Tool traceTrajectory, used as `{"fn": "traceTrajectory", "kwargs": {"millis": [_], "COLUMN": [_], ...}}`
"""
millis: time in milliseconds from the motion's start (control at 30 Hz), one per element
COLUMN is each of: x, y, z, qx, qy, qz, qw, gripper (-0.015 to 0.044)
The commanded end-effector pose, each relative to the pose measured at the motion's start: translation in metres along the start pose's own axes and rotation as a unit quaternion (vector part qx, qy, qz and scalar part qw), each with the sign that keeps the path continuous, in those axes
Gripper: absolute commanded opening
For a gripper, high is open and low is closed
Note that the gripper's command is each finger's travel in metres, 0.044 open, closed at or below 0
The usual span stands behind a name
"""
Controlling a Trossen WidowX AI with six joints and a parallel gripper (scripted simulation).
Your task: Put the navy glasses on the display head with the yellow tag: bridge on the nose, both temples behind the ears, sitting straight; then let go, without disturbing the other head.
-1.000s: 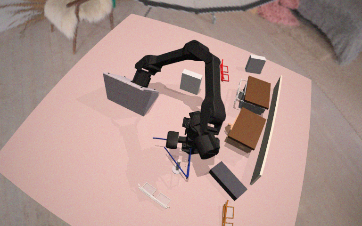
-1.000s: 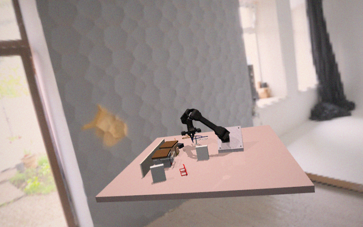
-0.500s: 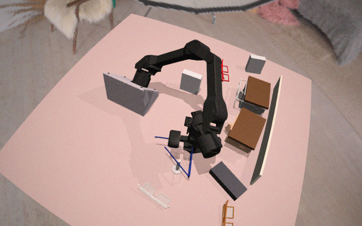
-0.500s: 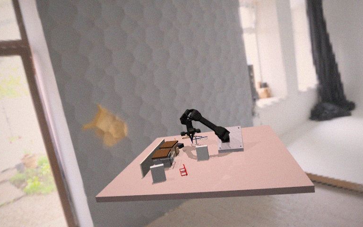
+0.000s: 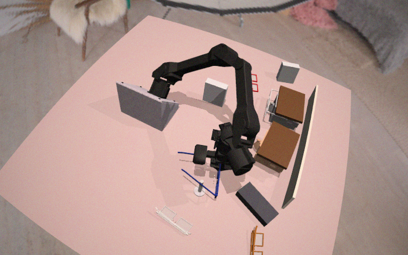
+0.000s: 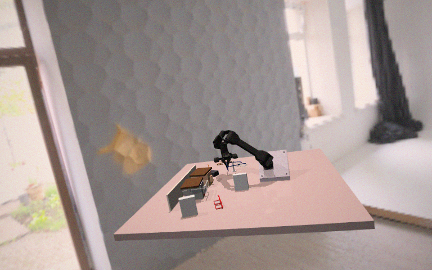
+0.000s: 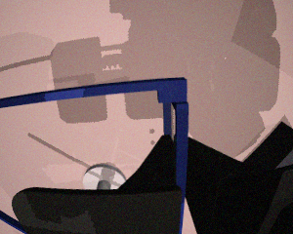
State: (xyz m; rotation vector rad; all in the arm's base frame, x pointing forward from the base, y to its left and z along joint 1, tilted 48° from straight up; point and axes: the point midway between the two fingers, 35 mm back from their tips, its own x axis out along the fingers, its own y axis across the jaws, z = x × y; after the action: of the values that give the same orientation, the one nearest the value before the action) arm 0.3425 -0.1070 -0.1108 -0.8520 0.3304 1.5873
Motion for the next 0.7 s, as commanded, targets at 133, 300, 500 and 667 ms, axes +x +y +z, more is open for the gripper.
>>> {"fn": "traceTrajectory", "kwargs": {"millis": [133, 300, 500, 667], "x": [-0.003, -0.003, -0.003, -0.003], "y": [-0.007, -0.009, -0.011, -0.013], "z": [0.007, 0.011, 0.015, 0.019], "qx": [-0.001, -0.001, -0.001, -0.001], "qy": [0.002, 0.002, 0.002, 0.002], "qz": [-0.005, -0.005, -0.005, -0.005], "qw": [1.000, 1.000, 1.000, 1.000], "gripper": [0.0000, 0.0000, 0.0000, 0.0000]}}
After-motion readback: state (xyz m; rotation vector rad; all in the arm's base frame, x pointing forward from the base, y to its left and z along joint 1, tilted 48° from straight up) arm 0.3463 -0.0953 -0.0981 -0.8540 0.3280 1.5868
